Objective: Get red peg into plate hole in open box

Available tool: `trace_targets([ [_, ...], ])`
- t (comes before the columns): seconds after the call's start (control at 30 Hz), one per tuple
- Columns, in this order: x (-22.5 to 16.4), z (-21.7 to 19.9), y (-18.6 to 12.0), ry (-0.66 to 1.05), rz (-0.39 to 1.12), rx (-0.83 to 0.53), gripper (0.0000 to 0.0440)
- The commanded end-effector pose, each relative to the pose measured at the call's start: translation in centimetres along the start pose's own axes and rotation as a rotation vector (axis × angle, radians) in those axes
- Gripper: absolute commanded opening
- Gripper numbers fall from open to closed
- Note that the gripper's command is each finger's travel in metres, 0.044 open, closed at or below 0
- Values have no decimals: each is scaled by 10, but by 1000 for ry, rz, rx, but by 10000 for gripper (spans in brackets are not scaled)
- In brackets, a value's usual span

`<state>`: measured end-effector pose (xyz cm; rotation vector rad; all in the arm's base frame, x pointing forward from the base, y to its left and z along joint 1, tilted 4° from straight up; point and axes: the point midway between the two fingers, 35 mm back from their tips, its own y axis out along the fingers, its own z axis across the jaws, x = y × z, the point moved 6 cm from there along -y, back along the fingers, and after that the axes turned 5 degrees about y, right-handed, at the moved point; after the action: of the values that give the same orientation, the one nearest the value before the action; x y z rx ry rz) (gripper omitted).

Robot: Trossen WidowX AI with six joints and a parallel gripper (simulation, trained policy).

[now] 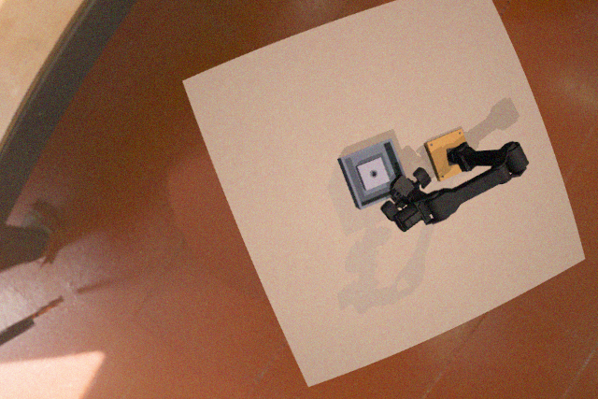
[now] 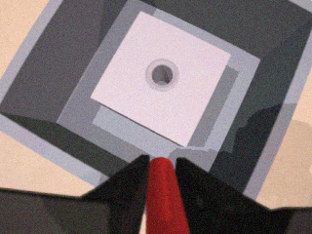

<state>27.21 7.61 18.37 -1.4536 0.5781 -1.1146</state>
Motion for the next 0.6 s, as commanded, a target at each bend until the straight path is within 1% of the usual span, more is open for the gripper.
trace_targets([
  [0.0,14,4,11,-3,-12,-10,0],
  [0.3,42,8,39,-47,9,-19,2],
  [0.57,55,8,62,-120,54,-22,0],
])
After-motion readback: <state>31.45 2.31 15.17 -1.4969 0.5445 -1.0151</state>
